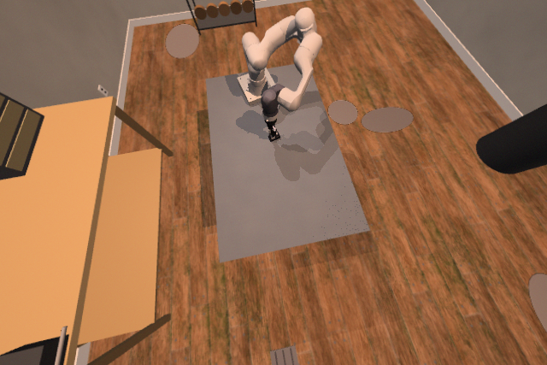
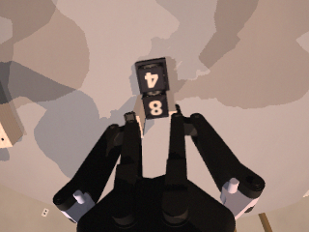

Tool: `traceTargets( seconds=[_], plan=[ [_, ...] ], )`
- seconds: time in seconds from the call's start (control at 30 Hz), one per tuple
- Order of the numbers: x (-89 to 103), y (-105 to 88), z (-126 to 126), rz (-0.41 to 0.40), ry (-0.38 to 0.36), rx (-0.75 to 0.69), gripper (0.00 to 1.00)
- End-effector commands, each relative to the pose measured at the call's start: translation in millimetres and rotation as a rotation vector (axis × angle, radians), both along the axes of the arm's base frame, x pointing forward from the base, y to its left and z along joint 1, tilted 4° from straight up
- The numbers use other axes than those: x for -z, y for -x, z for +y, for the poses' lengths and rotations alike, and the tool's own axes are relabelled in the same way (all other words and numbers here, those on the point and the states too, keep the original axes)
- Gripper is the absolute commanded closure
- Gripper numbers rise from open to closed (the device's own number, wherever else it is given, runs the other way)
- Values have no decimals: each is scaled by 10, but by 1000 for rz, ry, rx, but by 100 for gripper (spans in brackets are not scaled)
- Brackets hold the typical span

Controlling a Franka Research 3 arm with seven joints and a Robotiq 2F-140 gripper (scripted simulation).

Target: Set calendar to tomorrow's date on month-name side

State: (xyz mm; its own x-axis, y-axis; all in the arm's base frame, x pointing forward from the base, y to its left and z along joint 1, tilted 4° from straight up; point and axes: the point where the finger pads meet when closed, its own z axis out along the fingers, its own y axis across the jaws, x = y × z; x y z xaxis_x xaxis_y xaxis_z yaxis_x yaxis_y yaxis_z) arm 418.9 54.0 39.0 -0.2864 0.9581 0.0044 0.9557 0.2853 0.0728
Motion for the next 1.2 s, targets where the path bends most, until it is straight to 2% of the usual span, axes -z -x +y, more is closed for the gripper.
traceTargets(
  seconds=[0.0, 1.17],
  plan=[
    [-1, -14, -7, -3, 3, -3, 83],
    [98, -21, -5, -3, 3, -3, 83]
  ],
)
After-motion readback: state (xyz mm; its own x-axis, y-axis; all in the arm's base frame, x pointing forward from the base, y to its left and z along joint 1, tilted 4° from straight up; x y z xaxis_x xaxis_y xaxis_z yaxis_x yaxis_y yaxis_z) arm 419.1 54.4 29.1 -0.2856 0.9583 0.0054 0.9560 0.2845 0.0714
